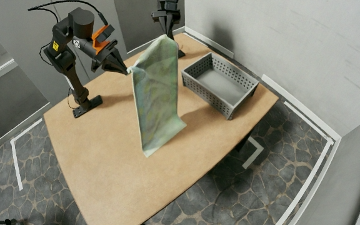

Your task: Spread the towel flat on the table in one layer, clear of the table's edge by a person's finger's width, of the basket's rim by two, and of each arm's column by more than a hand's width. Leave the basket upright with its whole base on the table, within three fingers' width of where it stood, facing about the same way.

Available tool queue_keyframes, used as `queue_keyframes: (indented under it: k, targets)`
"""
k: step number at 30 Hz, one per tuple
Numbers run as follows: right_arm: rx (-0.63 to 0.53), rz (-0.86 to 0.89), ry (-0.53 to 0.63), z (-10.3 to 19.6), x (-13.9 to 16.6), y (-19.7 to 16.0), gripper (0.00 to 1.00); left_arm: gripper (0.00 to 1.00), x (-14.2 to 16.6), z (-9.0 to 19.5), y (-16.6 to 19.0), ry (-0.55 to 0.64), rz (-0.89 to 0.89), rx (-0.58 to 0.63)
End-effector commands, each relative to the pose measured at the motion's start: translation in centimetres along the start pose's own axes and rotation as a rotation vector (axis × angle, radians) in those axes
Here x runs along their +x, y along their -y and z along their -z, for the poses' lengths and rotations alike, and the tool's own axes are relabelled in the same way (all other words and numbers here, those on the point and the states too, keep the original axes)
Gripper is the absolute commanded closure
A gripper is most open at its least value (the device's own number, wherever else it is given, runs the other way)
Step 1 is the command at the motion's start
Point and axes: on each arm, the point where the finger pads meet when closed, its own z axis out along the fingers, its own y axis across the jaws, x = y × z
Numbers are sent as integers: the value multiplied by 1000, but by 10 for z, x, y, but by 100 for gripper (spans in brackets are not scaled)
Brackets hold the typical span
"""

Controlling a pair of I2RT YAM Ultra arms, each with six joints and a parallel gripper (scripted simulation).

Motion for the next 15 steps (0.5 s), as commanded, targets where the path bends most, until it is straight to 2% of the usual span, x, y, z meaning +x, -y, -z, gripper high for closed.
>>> queue_keyframes:
  k: [1,4,5,15]
  targets:
    - [20,-3,175,7,-39,-1,100,100,-31,12,-17,144,35,-51]
    - [31,-4,175,7,-39,5,100,100,-31,12,-15,144,32,-45]
    - [19,-3,224,-1,-59,-3,100,100,-48,10,-28,179,53,-75]
    - [18,-1,313,-2,-88,-6,100,100,-64,17,-47,214,92,-124]
